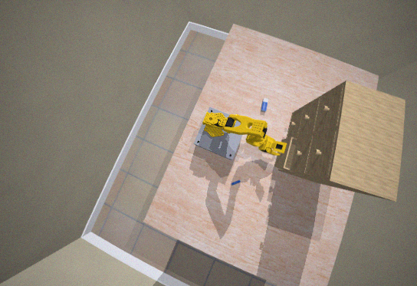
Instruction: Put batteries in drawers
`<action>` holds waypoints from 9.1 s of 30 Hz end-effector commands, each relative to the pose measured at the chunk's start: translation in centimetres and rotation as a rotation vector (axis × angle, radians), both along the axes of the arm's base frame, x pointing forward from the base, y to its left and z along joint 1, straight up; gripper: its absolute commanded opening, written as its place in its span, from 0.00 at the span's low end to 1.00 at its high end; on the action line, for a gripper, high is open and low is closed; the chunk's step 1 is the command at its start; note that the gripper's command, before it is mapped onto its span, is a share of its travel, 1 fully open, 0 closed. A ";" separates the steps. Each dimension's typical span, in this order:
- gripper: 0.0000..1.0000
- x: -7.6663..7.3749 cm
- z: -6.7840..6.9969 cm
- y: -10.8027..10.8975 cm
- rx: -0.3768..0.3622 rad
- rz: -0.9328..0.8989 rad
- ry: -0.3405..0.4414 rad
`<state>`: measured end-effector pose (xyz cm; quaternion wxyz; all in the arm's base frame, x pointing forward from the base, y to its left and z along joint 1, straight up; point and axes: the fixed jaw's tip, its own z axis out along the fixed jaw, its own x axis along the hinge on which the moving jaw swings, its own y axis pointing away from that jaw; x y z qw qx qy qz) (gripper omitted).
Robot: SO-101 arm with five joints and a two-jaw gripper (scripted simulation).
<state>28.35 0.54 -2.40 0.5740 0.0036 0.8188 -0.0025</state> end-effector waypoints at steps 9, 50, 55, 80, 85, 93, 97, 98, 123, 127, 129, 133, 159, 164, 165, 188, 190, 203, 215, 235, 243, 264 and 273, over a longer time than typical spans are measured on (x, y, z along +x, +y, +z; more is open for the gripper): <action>0.00 -0.7 0.1 0.0 0.003 -0.001 0.001; 0.00 -1.7 0.1 -0.1 0.003 -0.004 0.001; 0.00 -1.7 0.1 -0.1 0.003 -0.004 0.001; 0.00 -2.6 0.1 -0.1 0.003 -0.007 0.001; 0.00 -2.6 0.1 -0.1 0.003 -0.007 0.001; 0.00 -2.8 0.1 -0.1 0.003 -0.007 0.001; 0.00 -3.0 0.1 -0.2 0.003 -0.008 0.001; 0.00 -3.1 0.1 -0.2 0.003 -0.008 0.001; 0.00 -3.6 0.1 -0.2 0.003 -0.010 0.001; 0.00 -3.7 0.1 -0.2 0.003 -0.010 0.003; 0.00 -3.8 0.1 -0.2 0.003 -0.011 0.005; 0.00 -4.1 0.1 -0.2 0.003 -0.011 0.008; 0.00 -4.6 0.1 -0.3 0.003 -0.013 0.015; 0.00 -4.7 0.1 -0.3 0.004 -0.014 0.023; 0.00 -4.8 0.1 -0.3 0.004 -0.014 0.024; 0.00 -5.1 0.1 -0.3 0.004 -0.016 0.040; 0.00 -5.1 0.1 -0.3 0.004 -0.016 0.040; 0.08 -5.1 0.1 -0.3 0.004 -0.016 0.040; 0.15 -5.1 0.1 -0.3 0.004 -0.016 0.040; 0.21 -6.8 0.1 -0.4 -0.006 -0.019 0.115; 0.21 -7.7 0.4 -0.6 -0.016 -0.021 0.147; 0.21 -7.1 1.1 -0.8 -0.026 -0.024 0.135; 0.21 -6.3 1.2 -0.8 -0.025 -0.024 0.193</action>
